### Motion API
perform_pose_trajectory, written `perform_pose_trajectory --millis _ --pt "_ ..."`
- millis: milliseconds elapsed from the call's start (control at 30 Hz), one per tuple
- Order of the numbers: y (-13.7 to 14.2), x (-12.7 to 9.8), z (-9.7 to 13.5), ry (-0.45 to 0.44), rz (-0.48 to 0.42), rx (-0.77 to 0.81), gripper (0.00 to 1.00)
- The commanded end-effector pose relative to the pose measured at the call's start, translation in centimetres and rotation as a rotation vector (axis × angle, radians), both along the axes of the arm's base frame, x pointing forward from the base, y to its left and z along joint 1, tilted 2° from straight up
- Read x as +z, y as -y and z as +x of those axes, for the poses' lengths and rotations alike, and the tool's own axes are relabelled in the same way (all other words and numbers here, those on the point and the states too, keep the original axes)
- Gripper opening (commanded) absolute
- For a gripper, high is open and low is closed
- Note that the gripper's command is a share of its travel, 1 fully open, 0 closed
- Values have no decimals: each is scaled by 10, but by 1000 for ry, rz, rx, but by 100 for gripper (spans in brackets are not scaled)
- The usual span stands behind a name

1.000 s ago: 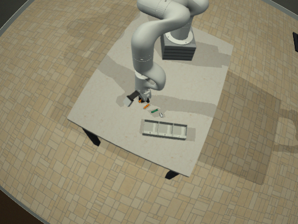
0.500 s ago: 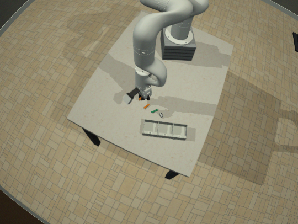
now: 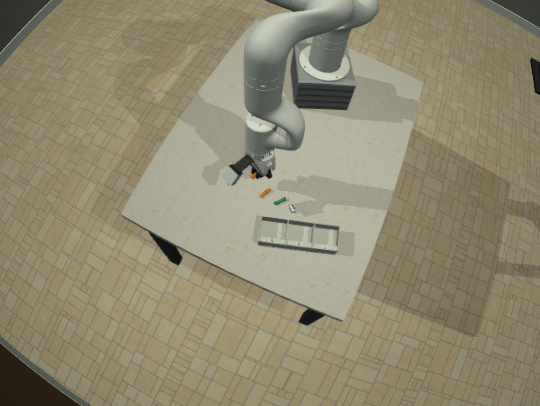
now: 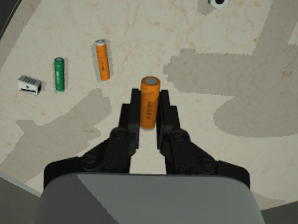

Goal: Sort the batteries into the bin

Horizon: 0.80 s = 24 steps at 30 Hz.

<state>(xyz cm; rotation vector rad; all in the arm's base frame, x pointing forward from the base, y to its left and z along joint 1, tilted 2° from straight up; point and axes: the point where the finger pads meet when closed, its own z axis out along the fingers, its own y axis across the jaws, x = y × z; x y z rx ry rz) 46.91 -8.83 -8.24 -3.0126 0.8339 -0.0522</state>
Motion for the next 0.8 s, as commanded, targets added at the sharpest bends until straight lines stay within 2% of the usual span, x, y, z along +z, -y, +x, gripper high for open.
perform_pose_trajectory --millis 0,400,500,633,700,733,767 --pt "0 1 1 0 7 0 0" --pt "0 8 0 0 7 0 0" --pt "-16 8 8 -2 12 -150 0" --pt "-38 8 16 0 13 -261 0" --pt "-38 8 16 0 13 -261 0" --pt "-44 8 18 0 17 -349 0" --pt "-49 8 20 1 17 -369 0"
